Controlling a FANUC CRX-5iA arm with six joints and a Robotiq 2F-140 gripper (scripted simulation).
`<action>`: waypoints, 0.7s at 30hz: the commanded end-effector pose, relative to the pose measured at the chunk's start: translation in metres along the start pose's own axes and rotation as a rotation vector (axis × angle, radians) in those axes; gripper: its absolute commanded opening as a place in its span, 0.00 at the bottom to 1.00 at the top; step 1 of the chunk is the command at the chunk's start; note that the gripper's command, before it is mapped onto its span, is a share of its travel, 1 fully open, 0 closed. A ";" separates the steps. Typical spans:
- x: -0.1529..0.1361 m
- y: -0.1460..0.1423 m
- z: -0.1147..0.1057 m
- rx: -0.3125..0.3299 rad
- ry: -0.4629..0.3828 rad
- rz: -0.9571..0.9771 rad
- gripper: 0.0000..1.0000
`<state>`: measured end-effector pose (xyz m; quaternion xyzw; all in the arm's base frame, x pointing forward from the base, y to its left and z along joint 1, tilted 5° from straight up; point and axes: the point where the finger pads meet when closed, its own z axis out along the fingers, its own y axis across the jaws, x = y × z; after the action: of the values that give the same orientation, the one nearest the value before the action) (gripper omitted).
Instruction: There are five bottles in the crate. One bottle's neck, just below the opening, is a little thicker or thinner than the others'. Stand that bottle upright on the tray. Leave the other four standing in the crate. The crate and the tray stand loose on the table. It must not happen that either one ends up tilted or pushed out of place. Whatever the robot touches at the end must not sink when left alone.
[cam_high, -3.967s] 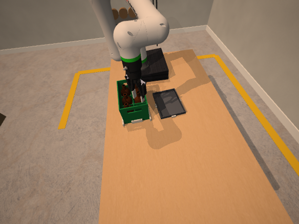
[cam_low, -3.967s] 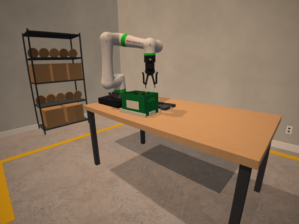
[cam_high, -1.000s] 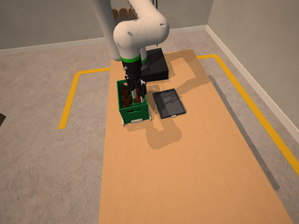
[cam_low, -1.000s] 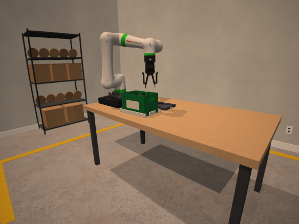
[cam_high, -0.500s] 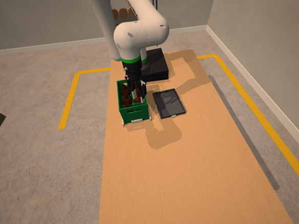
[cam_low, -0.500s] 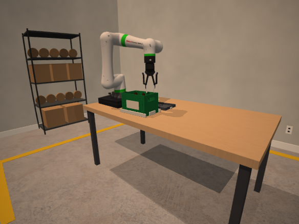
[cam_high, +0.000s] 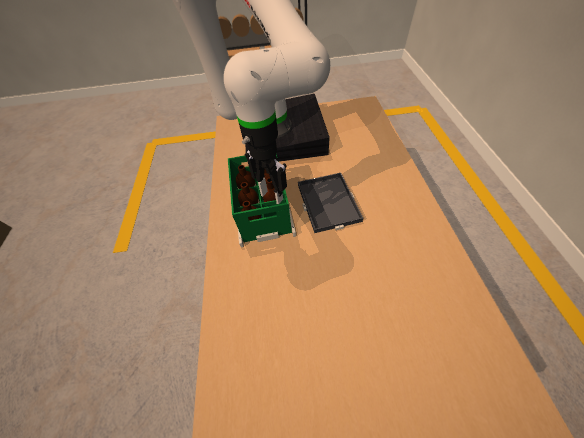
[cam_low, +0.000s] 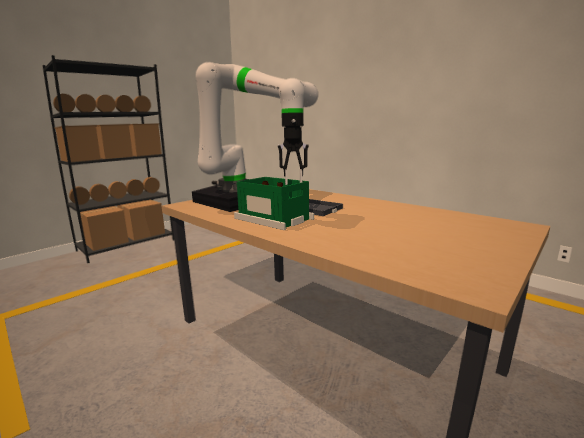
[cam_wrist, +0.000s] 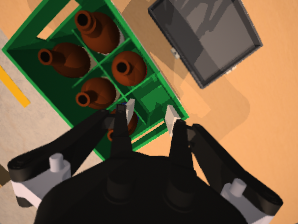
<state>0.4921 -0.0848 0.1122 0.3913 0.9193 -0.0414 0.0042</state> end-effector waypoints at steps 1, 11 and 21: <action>0.000 0.000 0.004 -0.001 -0.002 0.000 0.44; -0.001 0.000 0.013 -0.001 -0.002 0.000 0.44; -0.001 0.000 0.021 -0.001 -0.002 0.000 0.44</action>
<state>0.4916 -0.0864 0.0920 0.3913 0.9193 -0.0414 0.0042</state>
